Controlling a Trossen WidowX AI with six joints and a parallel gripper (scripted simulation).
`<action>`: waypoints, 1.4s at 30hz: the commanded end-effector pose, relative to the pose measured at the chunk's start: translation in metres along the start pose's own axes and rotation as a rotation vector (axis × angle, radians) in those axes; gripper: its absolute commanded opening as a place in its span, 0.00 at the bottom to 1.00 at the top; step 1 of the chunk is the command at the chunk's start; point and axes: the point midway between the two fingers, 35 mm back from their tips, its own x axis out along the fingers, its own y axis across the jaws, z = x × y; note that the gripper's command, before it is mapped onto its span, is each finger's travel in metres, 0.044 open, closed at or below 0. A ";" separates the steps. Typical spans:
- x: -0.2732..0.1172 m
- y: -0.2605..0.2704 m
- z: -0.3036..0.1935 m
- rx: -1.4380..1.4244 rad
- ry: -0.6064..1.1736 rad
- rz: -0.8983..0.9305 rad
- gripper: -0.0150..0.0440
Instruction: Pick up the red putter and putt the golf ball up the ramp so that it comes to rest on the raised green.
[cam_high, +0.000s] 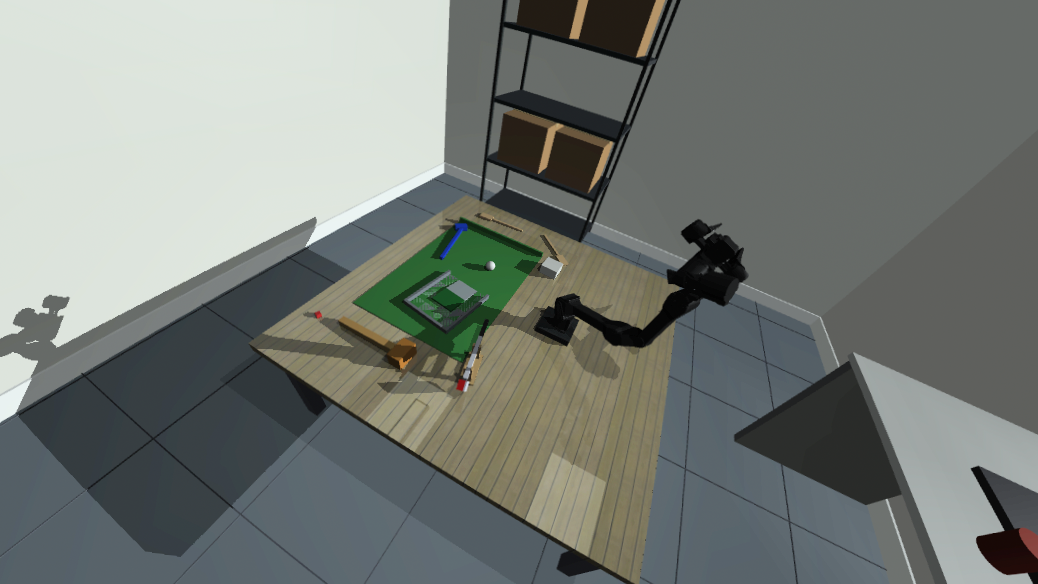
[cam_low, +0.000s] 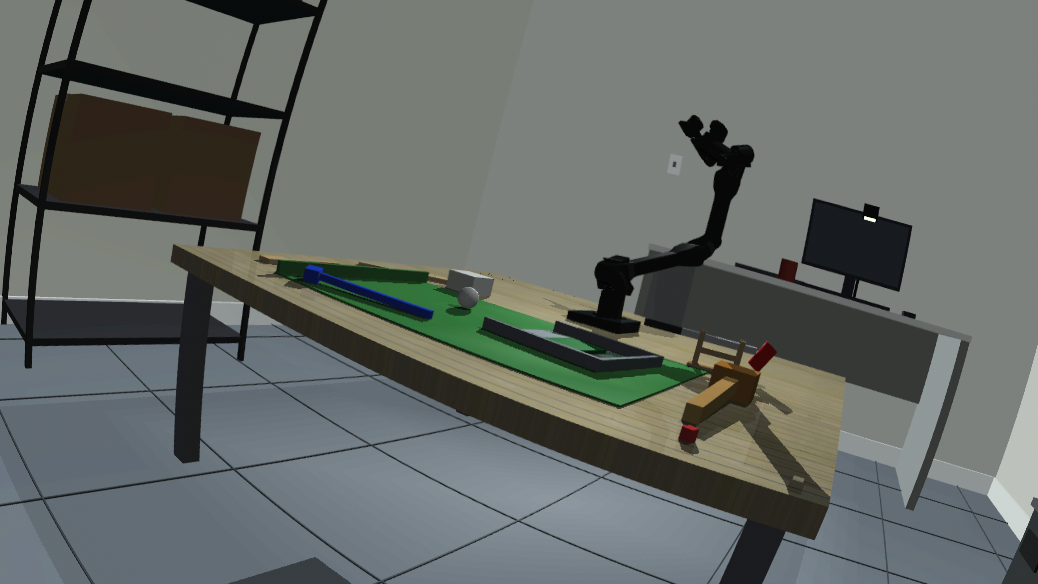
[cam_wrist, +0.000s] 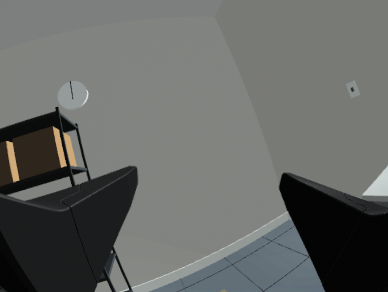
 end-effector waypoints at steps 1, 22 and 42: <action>0.000 0.001 0.000 -0.004 -0.002 0.003 0.98; 0.040 0.268 -0.065 -0.396 -0.020 0.721 1.00; -0.149 0.492 -0.192 -0.738 -0.095 1.671 1.00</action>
